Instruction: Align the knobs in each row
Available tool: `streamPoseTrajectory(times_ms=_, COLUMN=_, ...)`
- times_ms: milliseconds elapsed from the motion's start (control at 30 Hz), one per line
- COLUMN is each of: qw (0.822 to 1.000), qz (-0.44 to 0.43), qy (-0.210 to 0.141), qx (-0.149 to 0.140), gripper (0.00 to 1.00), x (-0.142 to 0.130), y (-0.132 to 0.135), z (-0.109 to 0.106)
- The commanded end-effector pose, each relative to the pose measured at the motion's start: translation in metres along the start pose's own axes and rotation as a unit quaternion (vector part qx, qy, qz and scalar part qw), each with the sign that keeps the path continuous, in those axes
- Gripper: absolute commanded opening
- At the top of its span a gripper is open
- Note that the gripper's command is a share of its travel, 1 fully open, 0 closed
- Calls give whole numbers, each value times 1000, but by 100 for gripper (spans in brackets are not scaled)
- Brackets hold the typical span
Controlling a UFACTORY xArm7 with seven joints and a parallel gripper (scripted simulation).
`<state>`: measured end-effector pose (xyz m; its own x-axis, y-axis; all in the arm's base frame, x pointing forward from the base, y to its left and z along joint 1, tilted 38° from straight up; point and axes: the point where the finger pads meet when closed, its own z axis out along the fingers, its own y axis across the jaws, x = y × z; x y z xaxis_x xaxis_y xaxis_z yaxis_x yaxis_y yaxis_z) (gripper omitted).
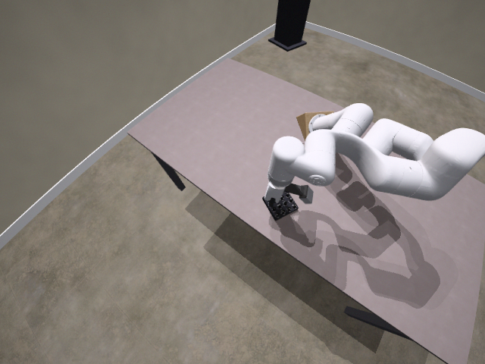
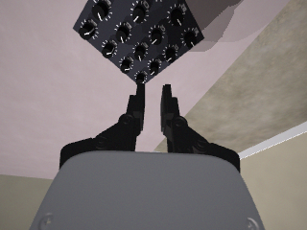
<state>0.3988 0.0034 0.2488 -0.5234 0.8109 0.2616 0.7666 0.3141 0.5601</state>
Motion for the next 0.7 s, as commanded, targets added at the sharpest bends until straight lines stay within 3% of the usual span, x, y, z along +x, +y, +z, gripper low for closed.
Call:
streamPoseTrajectory(times_ms=0, qw=998, qz=61, qy=-2, qx=1, gripper=19, x=-1, y=0, z=-2)
streamPoseTrajectory(times_ms=333, qw=978, qz=210, qy=-2, qx=2, gripper=19, x=-1, y=0, z=-3)
streamPoseTrajectory(times_ms=667, qw=972, qz=234, qy=-2, qx=2, gripper=19, x=-1, y=0, z=-3)
